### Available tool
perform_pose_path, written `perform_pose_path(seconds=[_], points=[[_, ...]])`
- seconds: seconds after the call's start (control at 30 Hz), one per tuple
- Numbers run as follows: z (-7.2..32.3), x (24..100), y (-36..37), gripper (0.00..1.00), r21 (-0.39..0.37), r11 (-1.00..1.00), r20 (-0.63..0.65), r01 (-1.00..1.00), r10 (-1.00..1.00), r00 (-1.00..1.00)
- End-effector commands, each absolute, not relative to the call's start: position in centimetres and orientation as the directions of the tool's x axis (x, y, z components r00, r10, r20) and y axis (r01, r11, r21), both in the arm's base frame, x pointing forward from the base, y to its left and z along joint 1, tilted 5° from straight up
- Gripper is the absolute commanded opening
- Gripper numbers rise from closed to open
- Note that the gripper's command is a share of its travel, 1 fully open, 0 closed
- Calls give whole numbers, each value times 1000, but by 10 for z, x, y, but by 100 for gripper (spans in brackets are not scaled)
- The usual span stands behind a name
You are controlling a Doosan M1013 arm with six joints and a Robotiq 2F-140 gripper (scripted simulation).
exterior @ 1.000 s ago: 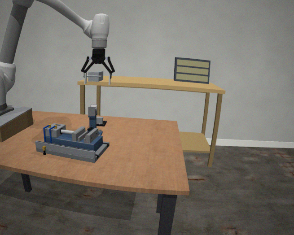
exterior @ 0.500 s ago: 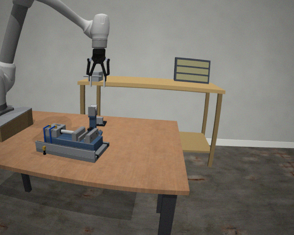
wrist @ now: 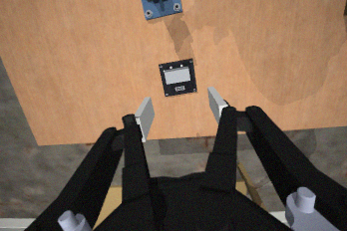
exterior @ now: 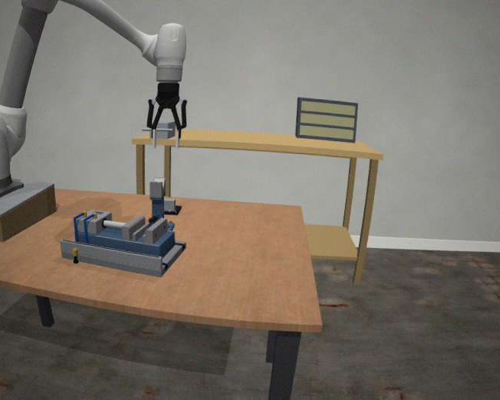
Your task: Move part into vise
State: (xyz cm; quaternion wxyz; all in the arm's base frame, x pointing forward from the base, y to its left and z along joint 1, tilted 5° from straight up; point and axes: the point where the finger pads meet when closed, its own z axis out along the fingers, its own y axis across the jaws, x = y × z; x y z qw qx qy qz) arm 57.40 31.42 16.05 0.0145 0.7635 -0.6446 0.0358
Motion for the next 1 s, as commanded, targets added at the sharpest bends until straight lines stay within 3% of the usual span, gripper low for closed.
perform_pose_path(seconds=[0.0, 0.97], points=[[162, 578, 317, 51, -34, -165, 72, -986, -984, 162], [156, 578, 317, 51, -34, -165, 72, -986, -984, 162]])
